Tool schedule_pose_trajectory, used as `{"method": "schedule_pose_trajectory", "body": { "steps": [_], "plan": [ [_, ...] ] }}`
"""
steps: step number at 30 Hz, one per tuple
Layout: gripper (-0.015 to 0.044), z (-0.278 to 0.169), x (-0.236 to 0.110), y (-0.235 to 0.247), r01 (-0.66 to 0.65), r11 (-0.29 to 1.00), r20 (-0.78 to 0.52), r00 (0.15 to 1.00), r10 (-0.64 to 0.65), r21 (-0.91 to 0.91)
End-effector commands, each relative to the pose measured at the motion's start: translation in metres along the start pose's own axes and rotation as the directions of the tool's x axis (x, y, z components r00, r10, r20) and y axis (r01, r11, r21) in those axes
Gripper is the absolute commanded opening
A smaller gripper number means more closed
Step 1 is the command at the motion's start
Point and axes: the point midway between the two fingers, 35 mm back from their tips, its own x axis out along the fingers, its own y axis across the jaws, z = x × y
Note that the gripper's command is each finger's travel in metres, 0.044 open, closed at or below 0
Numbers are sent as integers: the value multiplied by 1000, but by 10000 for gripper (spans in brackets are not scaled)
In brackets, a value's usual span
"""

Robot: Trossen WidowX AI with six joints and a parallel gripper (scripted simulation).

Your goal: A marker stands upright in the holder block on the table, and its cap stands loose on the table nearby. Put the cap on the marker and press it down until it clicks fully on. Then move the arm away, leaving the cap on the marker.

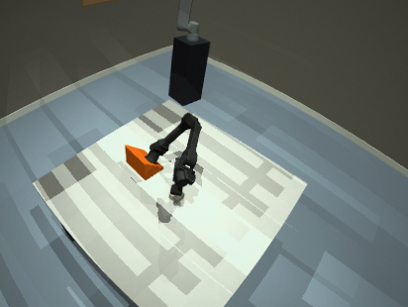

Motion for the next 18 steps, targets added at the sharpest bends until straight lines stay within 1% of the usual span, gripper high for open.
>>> {"method": "schedule_pose_trajectory", "body": {
  "steps": [1, 10, 13, 14, 18],
  "plan": [
    [210, 0, 0, 0, 0, 1000, 0, 1000, 0, 0],
    [440, 0, 0, 0, 0, 1000, 0, 1000, 0, 0],
    [440, 0, -2, 0, 0, 1000, 0, 1000, 0, 0],
    [440, 0, -10, -1, 1, 1000, -1, 1000, -1, 0],
    [440, 0, -65, -2, 2, 1000, -3, 1000, -2, 1]
  ]
}}
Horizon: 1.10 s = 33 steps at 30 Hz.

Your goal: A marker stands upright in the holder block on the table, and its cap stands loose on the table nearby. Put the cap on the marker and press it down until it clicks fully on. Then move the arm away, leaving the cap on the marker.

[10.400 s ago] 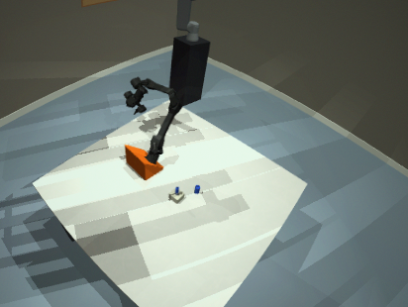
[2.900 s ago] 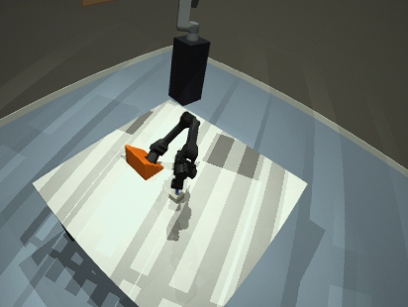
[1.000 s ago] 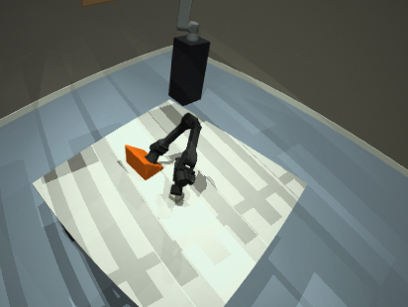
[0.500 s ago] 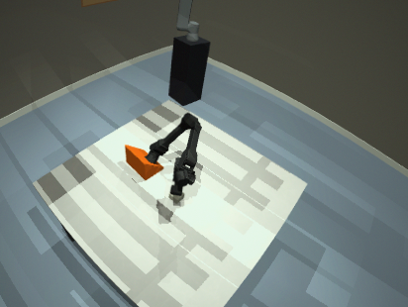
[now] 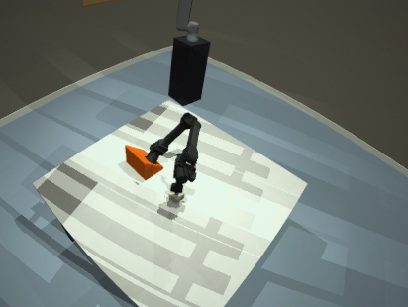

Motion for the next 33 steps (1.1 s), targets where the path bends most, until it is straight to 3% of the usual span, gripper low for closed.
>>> {"method": "schedule_pose_trajectory", "body": {
  "steps": [1, 6, 10, 15, 23, 33],
  "plan": [
    [440, -2, -47, -1, 14, 1000, 4, 1000, -14, -3],
    [440, -2, -49, -1, 14, 1000, 4, 1000, -14, -3],
    [335, -3, -46, -1, 12, 979, 6, 1000, -13, 203],
    [204, -3, -39, -1, 6, 839, 8, 1000, -12, 545],
    [0, -3, -39, -1, 6, 831, 8, 1000, -12, 556],
    [0, -3, -39, -1, 6, 831, 8, 1000, -12, 556]
  ]
}}
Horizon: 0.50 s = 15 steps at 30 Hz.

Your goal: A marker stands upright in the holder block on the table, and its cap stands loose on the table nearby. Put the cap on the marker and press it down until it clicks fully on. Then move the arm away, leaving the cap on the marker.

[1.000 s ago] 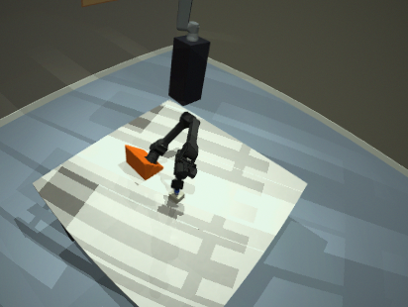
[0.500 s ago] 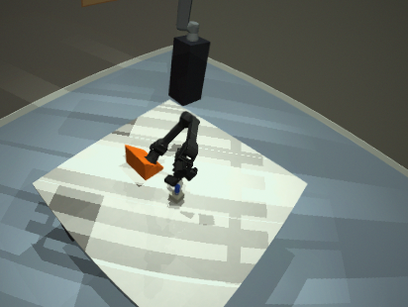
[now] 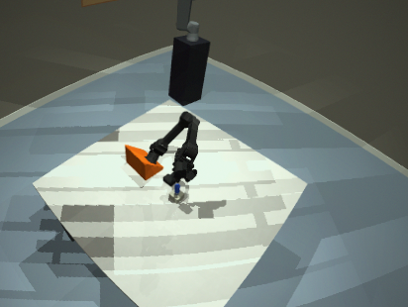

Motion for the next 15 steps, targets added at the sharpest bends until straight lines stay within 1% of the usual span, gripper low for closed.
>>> {"method": "schedule_pose_trajectory", "body": {
  "steps": [1, 15],
  "plan": [
    [0, 1, 0, 0, -1, 1000, 4, 1000, 1, 6],
    [0, 1, 18, 1, -1, 1000, 4, 1000, 1, 6]
  ]
}}
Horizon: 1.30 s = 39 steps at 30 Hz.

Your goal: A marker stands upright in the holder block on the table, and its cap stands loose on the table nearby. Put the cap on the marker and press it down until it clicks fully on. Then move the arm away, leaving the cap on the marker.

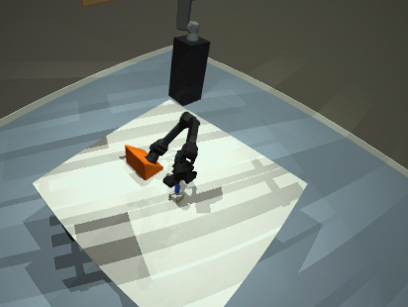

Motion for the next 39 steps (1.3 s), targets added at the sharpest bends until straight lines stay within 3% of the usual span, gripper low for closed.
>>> {"method": "schedule_pose_trajectory", "body": {
  "steps": [1, 15, 22, 24, 31, 36, 39],
  "plan": [
    [0, 0, 7, 1, -3, 1000, 2, 1000, 3, 4],
    [0, 0, 28, 1, -4, 1000, 2, 1000, 4, 4],
    [0, 1, 22, 0, 2, 1000, 5, 1000, -2, 0],
    [0, 2, 13, -1, 5, 1000, 6, 1000, -5, 0],
    [0, 1, -65, -1, 3, 1000, 3, 1000, -3, 3],
    [0, 0, -67, -1, 3, 1000, 3, 1000, -3, 3],
    [79, 0, -67, -1, 3, 1000, 3, 1000, -3, 3]
  ]
}}
